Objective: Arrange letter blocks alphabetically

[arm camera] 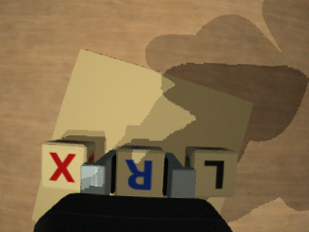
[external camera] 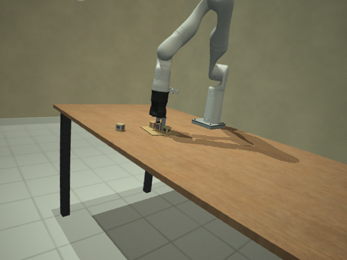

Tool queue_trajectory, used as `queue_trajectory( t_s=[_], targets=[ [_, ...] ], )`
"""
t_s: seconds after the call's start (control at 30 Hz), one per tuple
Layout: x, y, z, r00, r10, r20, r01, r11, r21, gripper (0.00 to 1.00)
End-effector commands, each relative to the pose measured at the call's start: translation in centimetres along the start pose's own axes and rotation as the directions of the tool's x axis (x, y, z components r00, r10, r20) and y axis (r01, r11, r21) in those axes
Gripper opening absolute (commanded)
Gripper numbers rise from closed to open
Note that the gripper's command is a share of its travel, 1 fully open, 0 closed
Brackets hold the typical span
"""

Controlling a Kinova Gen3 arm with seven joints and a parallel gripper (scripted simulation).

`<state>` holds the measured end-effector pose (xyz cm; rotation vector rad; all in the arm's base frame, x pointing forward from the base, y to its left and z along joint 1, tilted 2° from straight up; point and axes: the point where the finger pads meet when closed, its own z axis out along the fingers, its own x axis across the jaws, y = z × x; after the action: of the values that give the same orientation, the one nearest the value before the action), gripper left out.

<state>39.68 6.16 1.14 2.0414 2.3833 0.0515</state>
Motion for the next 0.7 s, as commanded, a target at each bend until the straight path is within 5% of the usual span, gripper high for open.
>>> queue_trajectory(
  t_s=[0.0,0.67],
  targets=[
    [-0.03,0.02,0.04,1.000,0.001,0.000,-0.001,1.000,-0.001,0.57],
    [-0.03,0.02,0.21,1.000,0.001,0.000,-0.001,1.000,-0.001,0.57]
  ],
)
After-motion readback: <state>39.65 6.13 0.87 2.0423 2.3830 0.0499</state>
